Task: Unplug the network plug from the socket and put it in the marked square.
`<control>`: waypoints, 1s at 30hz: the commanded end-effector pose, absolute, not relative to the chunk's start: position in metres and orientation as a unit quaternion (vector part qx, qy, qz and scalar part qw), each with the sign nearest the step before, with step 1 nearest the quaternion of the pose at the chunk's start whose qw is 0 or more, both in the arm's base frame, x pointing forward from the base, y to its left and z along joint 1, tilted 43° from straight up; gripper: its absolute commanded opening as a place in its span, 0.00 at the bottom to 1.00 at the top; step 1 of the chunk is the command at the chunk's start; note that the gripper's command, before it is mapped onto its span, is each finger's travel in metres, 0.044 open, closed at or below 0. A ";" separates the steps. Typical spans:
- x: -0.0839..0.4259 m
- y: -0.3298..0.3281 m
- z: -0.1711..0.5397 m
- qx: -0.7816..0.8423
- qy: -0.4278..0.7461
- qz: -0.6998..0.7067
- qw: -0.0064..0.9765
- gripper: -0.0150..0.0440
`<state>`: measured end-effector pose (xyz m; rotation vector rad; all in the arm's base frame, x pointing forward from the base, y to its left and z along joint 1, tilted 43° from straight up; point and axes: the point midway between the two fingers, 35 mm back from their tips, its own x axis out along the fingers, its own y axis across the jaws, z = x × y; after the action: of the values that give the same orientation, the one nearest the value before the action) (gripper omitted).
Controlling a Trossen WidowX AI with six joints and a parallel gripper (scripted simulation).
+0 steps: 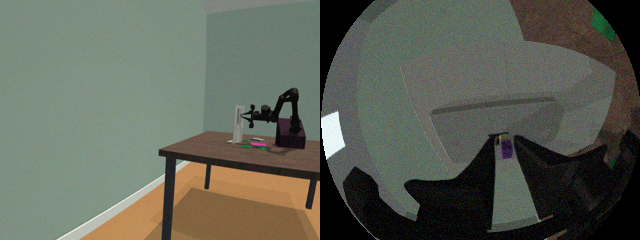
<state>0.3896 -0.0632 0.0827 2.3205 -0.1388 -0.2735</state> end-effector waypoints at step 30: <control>0.383 -0.060 0.086 0.912 -0.052 -0.105 0.393 0.25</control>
<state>0.3860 -0.0618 0.0854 2.3208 -0.1360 -0.2684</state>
